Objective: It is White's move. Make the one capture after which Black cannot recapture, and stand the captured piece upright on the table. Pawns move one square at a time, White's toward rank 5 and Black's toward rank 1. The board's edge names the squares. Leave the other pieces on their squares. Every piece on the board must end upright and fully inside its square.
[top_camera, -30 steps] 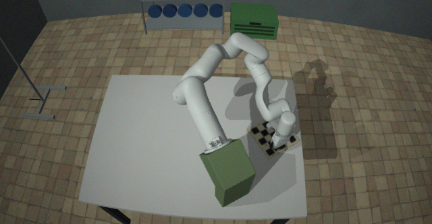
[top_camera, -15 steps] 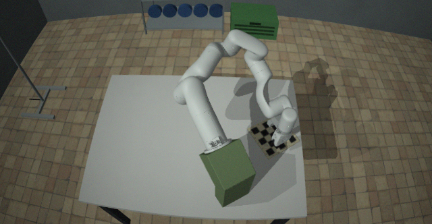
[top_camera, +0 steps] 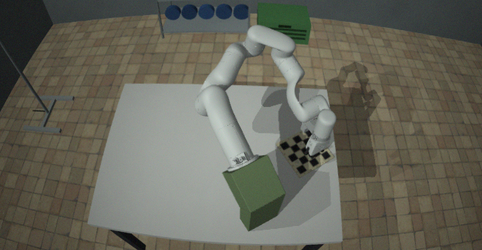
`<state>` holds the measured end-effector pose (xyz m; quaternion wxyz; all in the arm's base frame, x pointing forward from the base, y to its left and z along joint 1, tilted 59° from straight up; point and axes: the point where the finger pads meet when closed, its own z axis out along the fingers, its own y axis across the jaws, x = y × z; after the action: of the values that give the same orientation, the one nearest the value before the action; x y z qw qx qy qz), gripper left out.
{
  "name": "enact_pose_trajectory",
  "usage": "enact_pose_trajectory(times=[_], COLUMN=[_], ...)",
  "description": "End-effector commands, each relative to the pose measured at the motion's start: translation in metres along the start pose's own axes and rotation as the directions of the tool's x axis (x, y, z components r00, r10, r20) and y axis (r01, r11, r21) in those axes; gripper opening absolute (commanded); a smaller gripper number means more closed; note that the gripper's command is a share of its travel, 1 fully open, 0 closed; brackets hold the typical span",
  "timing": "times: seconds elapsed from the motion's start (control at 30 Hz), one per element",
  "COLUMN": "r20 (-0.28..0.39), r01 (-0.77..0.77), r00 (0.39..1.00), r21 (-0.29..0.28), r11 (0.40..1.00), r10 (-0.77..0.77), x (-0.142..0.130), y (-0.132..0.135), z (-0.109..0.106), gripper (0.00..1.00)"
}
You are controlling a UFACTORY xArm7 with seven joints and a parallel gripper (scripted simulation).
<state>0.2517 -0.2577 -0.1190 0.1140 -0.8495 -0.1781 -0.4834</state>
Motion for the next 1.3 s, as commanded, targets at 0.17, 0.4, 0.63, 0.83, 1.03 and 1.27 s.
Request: enact_pose_trajectory(times=[0.17, 0.4, 0.63, 0.83, 1.03, 1.27], r20=[0.003, 0.012, 0.012, 0.007, 0.003, 0.003], r01=[0.001, 0.085, 0.159, 0.217, 0.240, 0.240], r00=[1.000, 0.996, 0.987, 0.976, 0.971, 0.971], r21=[-0.002, 0.004, 0.004, 0.001, -0.002, -0.002], r11=[1.000, 0.996, 0.987, 0.976, 0.971, 0.971], r10=[-0.001, -0.085, -0.159, -0.217, -0.240, -0.240], x=[0.000, 0.068, 0.135, 0.192, 0.216, 0.216], y=[0.001, 0.039, 0.063, 0.074, 0.076, 0.076], z=[-0.004, -0.002, 0.000, 0.002, 0.002, 0.002], gripper=[0.00, 0.00, 0.00, 0.00, 0.00, 0.00])
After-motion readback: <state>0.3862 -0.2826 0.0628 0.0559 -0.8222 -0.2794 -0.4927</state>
